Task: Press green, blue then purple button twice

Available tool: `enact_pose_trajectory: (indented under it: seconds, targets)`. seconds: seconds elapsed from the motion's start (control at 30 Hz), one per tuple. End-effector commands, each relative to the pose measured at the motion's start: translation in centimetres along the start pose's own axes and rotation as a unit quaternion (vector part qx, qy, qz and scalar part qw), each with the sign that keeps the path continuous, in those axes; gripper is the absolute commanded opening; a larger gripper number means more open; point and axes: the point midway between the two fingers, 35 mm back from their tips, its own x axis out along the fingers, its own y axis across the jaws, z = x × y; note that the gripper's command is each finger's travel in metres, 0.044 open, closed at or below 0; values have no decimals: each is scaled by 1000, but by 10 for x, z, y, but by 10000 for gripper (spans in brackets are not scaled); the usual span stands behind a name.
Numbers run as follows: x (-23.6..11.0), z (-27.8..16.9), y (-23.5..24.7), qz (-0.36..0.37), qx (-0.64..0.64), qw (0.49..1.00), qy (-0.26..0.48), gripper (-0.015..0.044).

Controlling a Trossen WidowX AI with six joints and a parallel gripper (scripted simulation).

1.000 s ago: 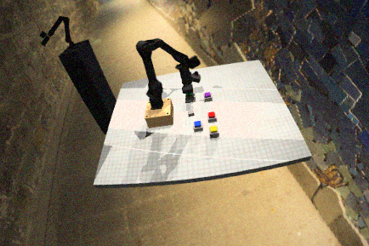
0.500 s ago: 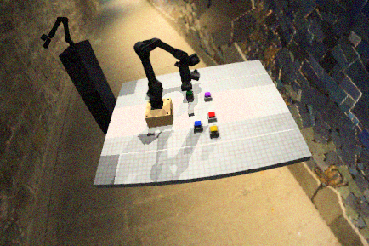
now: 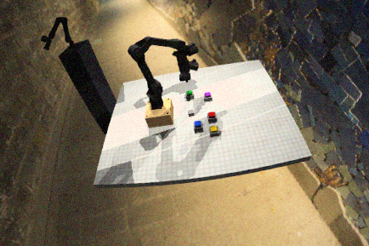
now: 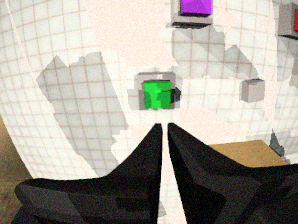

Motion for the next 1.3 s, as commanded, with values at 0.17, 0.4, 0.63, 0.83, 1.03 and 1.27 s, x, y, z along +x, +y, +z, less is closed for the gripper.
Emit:
enact_pose_trajectory:
  seconds: [0.17,0.4,0.63,0.83,1.03,1.27]
  targets:
    - [-8,27,-41,1,1,1000,0,20]
    - [-10,54,-116,-2,2,1000,-2,20]
    - [-11,55,-200,-7,2,1000,-2,20]
    - [-11,35,-269,-10,-1,1000,-1,20]
    - [-11,31,-276,-11,-1,1000,0,20]
    - [51,31,-277,-11,-1,1000,0,20]
